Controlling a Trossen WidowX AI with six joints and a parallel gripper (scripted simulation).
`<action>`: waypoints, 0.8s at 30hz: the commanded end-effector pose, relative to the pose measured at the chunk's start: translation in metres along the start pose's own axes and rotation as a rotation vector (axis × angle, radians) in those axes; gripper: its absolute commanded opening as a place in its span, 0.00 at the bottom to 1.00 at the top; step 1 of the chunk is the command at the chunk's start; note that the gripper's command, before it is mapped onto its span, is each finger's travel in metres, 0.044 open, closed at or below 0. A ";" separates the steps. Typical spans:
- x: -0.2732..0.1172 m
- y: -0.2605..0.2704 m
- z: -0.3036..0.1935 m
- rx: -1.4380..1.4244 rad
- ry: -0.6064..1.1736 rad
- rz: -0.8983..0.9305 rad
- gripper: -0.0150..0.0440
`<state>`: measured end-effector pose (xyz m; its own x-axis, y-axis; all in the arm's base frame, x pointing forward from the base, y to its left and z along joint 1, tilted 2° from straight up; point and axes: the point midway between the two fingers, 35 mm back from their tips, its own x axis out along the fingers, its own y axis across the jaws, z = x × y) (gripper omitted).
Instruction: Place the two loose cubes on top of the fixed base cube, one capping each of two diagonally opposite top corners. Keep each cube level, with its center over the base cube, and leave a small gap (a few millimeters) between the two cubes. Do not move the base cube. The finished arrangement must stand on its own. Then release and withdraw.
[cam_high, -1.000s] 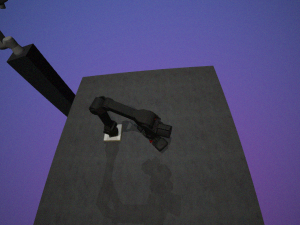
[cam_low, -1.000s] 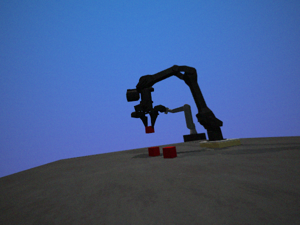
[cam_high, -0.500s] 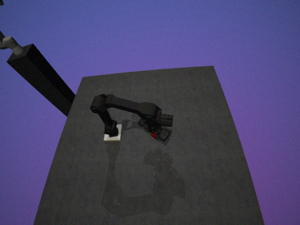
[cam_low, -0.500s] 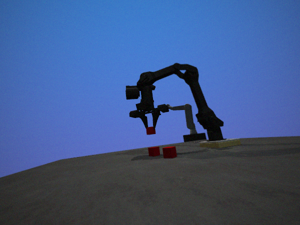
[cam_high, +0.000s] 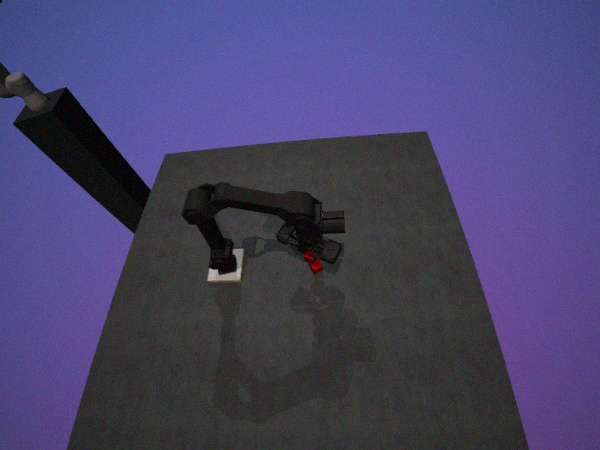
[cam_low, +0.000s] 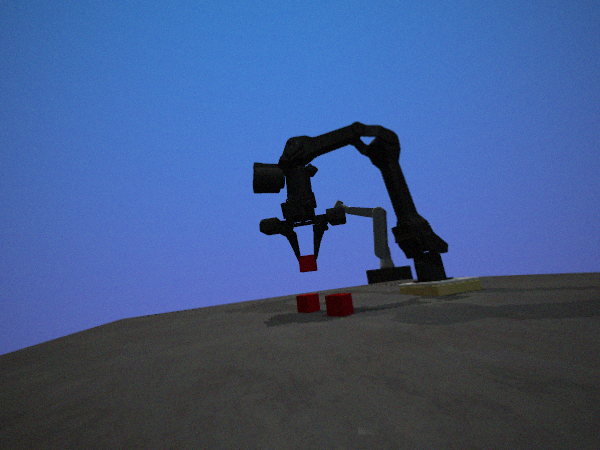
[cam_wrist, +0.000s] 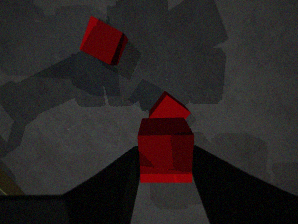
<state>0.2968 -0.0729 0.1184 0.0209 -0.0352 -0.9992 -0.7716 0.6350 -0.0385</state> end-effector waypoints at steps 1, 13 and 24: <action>0.004 0.009 0.013 -0.064 -0.001 0.003 0.43; 0.011 0.032 0.043 -0.208 -0.004 0.005 0.43; 0.017 0.053 0.065 -0.322 -0.005 0.006 0.43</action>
<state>0.2994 0.0022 0.1012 0.0204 -0.0295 -0.9994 -0.9194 0.3922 -0.0304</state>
